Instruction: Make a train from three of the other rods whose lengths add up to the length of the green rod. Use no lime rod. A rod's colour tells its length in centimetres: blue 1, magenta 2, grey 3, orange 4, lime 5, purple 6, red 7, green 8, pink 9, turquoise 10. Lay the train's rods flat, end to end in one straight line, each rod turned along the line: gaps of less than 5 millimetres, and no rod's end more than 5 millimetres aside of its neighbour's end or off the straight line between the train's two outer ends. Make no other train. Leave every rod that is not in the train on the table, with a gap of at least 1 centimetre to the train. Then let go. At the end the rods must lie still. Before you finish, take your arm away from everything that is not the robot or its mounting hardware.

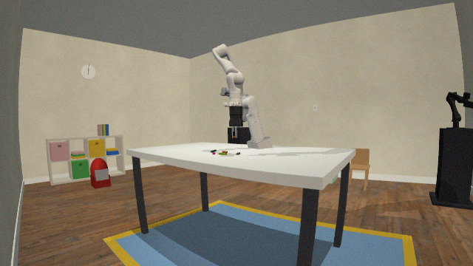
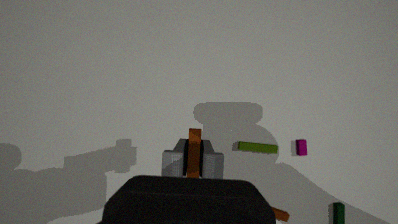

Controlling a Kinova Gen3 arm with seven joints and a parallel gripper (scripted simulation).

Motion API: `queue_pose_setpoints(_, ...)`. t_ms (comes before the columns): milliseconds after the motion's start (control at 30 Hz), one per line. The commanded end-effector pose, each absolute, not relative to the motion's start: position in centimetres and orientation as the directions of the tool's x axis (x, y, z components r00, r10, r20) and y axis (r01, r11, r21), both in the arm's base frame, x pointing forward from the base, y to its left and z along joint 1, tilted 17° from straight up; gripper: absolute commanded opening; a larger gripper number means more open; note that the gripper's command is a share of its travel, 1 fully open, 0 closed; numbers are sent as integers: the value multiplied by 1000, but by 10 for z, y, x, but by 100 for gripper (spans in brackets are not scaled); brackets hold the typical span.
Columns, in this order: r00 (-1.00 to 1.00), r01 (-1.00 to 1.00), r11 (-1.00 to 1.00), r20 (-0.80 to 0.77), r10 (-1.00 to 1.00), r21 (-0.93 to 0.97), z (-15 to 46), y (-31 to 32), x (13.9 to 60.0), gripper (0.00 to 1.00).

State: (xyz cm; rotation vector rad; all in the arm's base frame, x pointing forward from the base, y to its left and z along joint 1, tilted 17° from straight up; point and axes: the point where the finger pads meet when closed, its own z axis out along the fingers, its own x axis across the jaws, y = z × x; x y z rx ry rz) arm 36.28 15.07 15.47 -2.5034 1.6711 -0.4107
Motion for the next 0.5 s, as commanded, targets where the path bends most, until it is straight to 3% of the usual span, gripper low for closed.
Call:
queue_pose_setpoints(0, 360, -890, -391, 165, -918, -234, 154, 151, 363, 24)
queue_pose_setpoints(467, 360, -890, -392, 166, -918, -234, 123, 149, 372, 24)
